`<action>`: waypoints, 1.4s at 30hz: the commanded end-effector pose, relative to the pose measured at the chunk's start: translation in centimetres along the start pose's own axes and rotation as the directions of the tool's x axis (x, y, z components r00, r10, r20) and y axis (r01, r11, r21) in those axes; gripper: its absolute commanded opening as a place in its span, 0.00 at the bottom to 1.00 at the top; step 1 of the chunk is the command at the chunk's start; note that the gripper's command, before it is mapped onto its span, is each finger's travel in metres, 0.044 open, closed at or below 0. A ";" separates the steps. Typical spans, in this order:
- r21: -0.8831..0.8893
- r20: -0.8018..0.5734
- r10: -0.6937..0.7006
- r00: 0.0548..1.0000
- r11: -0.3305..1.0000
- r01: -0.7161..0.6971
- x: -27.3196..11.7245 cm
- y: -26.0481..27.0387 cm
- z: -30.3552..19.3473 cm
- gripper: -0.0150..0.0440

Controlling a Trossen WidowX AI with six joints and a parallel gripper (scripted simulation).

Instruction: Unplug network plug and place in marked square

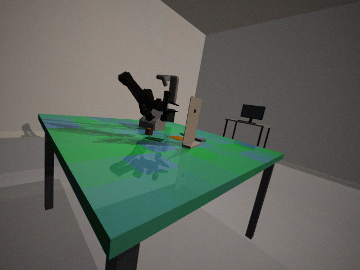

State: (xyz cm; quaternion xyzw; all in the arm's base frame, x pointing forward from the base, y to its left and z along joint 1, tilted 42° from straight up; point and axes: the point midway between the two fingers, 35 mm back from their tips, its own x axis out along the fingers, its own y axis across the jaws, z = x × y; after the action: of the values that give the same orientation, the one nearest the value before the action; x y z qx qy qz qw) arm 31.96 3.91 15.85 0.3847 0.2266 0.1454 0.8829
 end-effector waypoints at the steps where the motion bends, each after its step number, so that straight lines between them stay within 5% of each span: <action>1: 0.002 0.002 -0.002 1.000 1.000 0.002 1.2 0.0 0.4 0.52; 42: 0.002 0.004 0.001 1.000 1.000 -0.001 6.9 0.0 1.9 0.52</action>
State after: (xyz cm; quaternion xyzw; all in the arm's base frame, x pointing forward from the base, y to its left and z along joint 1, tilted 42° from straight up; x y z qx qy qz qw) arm 38.29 5.63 15.04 0.3850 0.2255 0.1460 0.8830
